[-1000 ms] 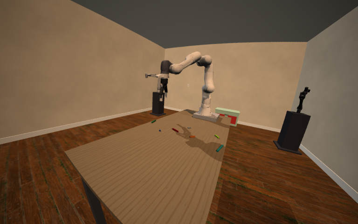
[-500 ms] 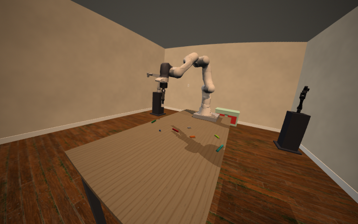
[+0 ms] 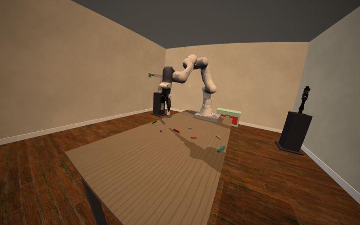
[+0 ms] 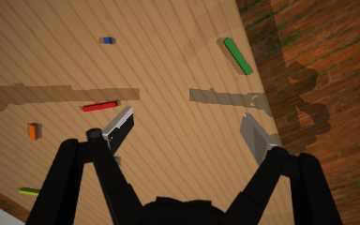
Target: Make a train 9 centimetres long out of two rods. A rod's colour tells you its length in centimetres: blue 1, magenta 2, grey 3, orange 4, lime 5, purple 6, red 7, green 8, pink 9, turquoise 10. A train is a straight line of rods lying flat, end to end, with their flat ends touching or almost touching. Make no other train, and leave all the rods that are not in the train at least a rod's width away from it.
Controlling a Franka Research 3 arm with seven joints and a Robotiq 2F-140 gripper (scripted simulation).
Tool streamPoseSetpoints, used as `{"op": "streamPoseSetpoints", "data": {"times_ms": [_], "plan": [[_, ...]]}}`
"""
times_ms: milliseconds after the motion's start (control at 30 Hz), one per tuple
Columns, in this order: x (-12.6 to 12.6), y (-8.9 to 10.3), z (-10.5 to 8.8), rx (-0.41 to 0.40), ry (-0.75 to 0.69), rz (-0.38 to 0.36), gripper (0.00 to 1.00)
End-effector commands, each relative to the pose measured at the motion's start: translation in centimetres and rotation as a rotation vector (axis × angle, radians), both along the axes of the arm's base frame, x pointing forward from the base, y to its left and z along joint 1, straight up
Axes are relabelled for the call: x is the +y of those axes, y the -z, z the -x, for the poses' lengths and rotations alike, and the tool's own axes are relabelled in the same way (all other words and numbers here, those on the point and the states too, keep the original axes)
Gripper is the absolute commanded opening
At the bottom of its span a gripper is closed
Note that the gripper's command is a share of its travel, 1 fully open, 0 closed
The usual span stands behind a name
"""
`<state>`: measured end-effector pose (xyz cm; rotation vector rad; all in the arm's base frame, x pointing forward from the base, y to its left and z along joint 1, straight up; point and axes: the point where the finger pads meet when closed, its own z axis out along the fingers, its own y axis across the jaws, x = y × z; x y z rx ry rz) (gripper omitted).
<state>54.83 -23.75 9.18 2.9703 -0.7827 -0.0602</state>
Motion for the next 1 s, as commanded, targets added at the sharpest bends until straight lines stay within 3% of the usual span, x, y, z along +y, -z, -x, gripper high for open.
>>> {"op": "streamPoseSetpoints", "data": {"times_ms": [0, 167, 233, 267, 367, 400, 467, 500, 967], "plan": [[2.0, 1.0, -2.2, -0.012, -0.167, -0.010, 1.00], [5.4, 2.6, -4.2, -0.019, -0.290, -0.028, 1.00], [5.4, 2.6, -4.2, -0.019, -0.290, -0.028, 1.00], [7.3, 3.5, -5.3, -0.023, -0.357, -0.038, 1.00], [8.2, 3.9, -5.7, -0.025, -0.386, -0.043, 1.00], [10.0, 4.7, -6.5, -0.030, -0.445, -0.053, 1.00], [10.0, 4.7, -6.5, -0.030, -0.445, -0.053, 1.00], [11.3, 5.2, -7.1, -0.033, -0.487, -0.060, 1.00], [11.3, 5.2, -7.1, -0.033, -0.487, -0.060, 1.00]]}}
